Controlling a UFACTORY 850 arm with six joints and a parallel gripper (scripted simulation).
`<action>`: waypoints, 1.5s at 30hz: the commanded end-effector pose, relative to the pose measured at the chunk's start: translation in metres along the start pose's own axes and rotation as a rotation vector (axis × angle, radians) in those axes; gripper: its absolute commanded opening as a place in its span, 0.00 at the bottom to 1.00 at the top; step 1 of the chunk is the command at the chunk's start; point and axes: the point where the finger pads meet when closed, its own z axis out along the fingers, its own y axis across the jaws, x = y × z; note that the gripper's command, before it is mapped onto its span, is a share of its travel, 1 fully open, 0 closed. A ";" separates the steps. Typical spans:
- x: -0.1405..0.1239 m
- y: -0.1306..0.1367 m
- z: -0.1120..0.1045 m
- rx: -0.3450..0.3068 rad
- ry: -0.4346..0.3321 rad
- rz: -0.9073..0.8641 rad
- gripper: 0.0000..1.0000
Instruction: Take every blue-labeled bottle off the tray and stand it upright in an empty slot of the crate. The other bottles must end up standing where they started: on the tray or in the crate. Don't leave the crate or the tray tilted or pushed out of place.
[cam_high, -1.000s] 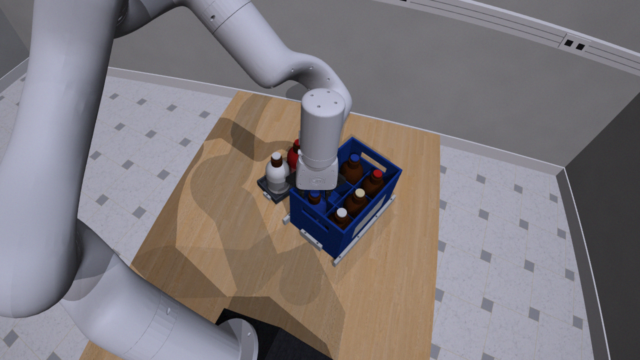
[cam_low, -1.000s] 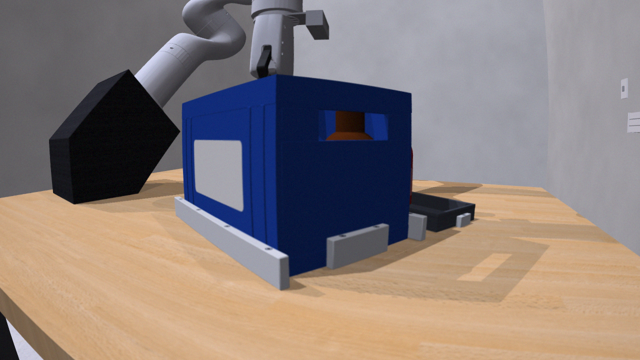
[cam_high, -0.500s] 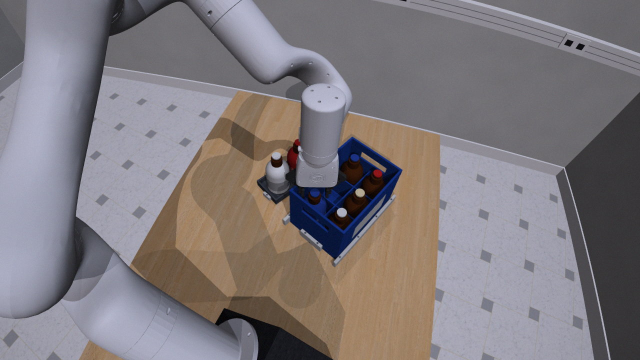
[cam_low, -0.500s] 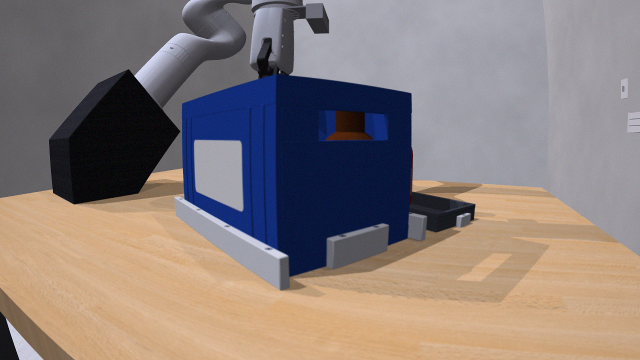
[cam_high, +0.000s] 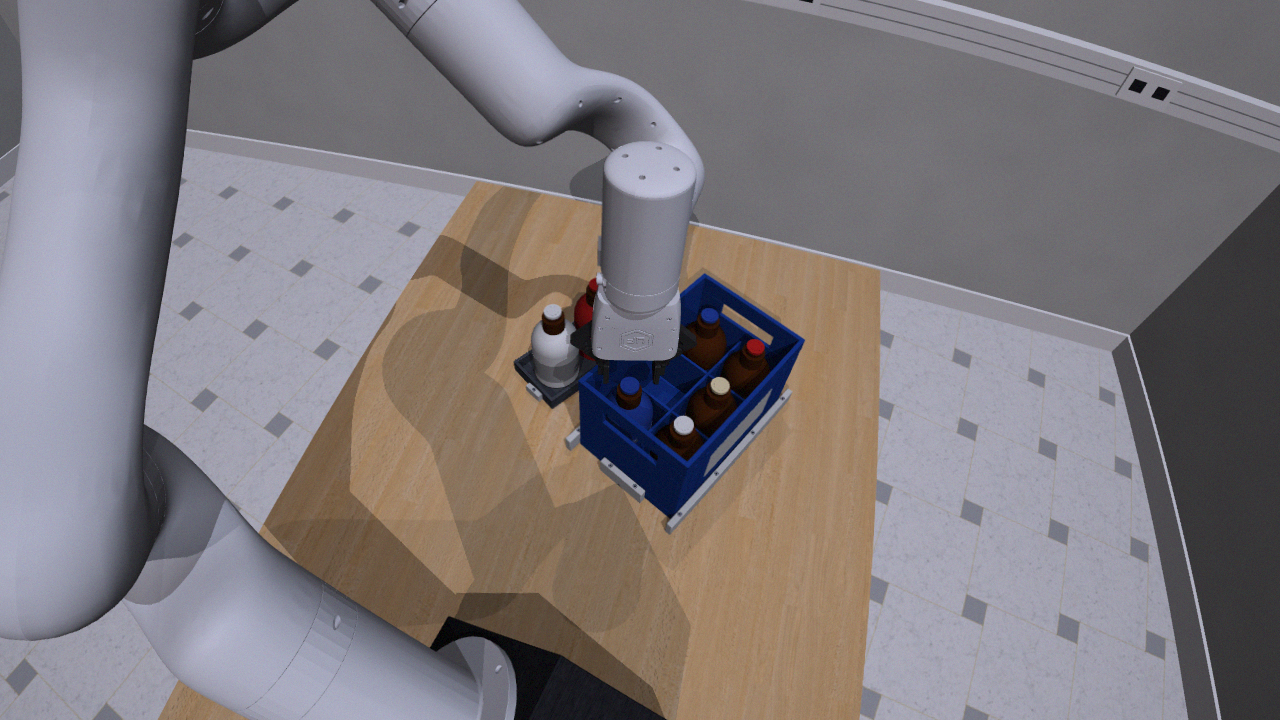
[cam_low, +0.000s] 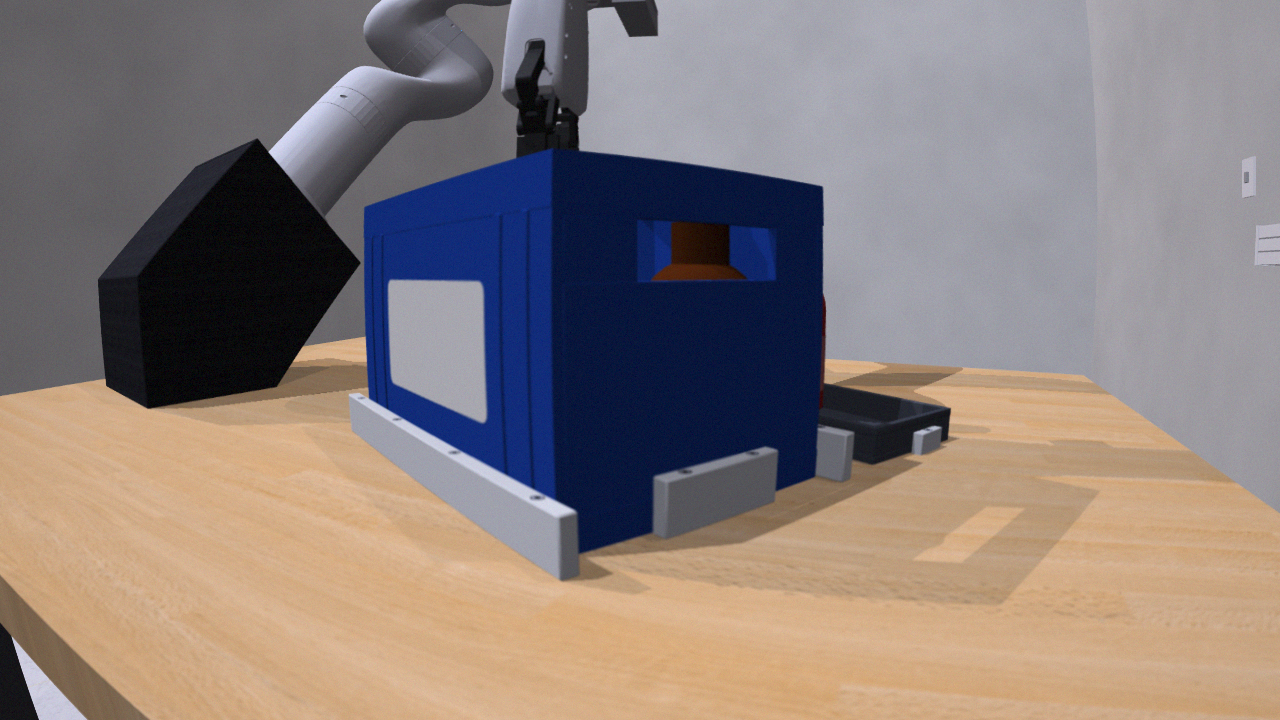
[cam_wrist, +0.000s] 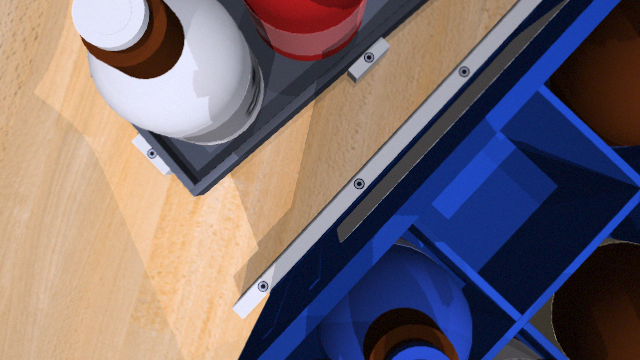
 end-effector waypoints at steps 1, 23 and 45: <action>0.001 0.000 -0.016 -0.001 0.001 -0.001 0.66; 0.001 0.000 -0.043 -0.001 0.001 -0.001 0.66; 0.001 0.000 -0.043 -0.001 0.001 -0.001 0.00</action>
